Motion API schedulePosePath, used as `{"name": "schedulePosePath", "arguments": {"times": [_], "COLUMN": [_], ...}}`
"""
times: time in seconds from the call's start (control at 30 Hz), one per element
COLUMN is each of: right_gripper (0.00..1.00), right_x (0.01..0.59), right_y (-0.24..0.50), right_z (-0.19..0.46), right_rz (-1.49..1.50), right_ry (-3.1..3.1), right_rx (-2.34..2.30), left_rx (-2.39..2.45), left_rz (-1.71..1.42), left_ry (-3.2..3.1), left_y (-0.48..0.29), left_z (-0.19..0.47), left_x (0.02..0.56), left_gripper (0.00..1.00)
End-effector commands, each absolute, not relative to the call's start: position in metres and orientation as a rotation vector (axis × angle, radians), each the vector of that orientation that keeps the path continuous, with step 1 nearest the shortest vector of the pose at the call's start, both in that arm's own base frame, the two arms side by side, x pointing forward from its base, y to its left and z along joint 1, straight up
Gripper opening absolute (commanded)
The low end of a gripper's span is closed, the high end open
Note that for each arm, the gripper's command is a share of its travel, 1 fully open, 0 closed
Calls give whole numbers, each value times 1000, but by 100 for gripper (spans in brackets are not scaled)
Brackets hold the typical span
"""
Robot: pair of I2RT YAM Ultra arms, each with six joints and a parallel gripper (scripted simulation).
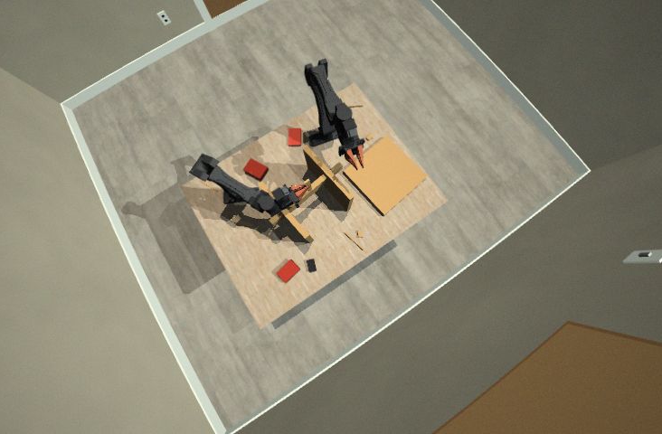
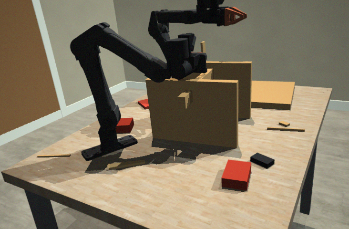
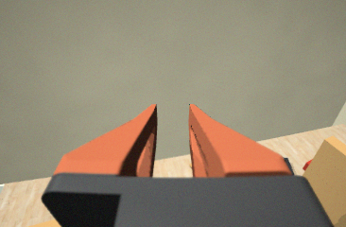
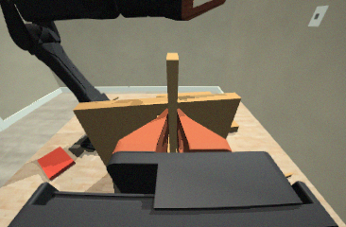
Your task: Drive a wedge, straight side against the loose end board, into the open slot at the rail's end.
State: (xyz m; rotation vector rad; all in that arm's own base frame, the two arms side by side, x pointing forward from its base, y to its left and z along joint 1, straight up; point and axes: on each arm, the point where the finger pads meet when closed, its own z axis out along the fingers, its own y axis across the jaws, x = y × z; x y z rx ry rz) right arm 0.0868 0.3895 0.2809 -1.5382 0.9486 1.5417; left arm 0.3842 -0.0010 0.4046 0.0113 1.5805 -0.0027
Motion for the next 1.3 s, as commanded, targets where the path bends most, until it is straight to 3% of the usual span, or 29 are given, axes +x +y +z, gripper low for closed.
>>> {"name": "schedulePosePath", "arguments": {"times": [0.0,0.57,1.0,1.27], "right_gripper": [3,3,3,3], "right_x": [81,81,81,81], "right_y": [385,385,385,385], "right_z": [295,295,295,295], "right_rz": [1531,1531,1531,1531], "right_ry": [898,898,898,898], "right_rx": [-1538,-1538,-1538,-1538], "left_rx": [56,757,1182,1245], "left_rz": [-1,-228,-773,-989], "left_ry": [1592,1826,1765,1711], "left_y": [-4,-85,-153,-163], "left_z": [409,346,304,301], "left_x": [384,381,320,314], "left_gripper": [22,22,22,22]}}
